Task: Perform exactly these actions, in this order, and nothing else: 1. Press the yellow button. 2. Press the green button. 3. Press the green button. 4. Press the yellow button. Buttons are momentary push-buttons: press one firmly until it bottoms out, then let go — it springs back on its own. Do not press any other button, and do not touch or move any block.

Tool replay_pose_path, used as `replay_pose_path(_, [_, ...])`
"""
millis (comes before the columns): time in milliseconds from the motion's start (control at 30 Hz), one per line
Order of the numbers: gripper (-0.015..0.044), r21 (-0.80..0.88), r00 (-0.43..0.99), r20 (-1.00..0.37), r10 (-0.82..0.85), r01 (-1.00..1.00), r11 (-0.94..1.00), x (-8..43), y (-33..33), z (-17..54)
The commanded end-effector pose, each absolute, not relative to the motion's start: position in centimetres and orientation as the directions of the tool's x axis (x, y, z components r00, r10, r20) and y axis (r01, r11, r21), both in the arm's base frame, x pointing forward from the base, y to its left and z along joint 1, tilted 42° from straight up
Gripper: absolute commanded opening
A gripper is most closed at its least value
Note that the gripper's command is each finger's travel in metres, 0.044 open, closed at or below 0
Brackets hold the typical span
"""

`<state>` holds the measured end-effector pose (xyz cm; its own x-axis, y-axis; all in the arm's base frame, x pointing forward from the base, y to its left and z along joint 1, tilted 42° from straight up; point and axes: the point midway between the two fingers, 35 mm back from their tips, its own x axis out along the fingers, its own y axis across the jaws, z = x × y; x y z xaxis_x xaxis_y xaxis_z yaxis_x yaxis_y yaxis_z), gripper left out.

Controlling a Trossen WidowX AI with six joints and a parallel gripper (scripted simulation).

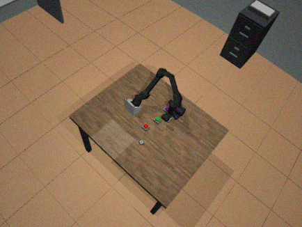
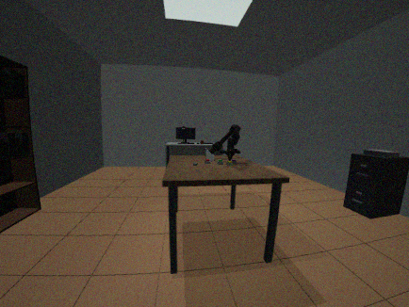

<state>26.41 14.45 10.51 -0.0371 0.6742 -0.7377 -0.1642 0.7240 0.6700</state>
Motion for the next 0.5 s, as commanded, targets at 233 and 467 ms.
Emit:
replay_pose_path(233, [0.002,0.672,-0.042,-0.736,0.675,-0.159,0.723,26.2,15.1,9.79])
replay_pose_path(467, [0.002,0.672,-0.042,-0.736,0.675,-0.159,0.723,26.2,15.1,9.79])
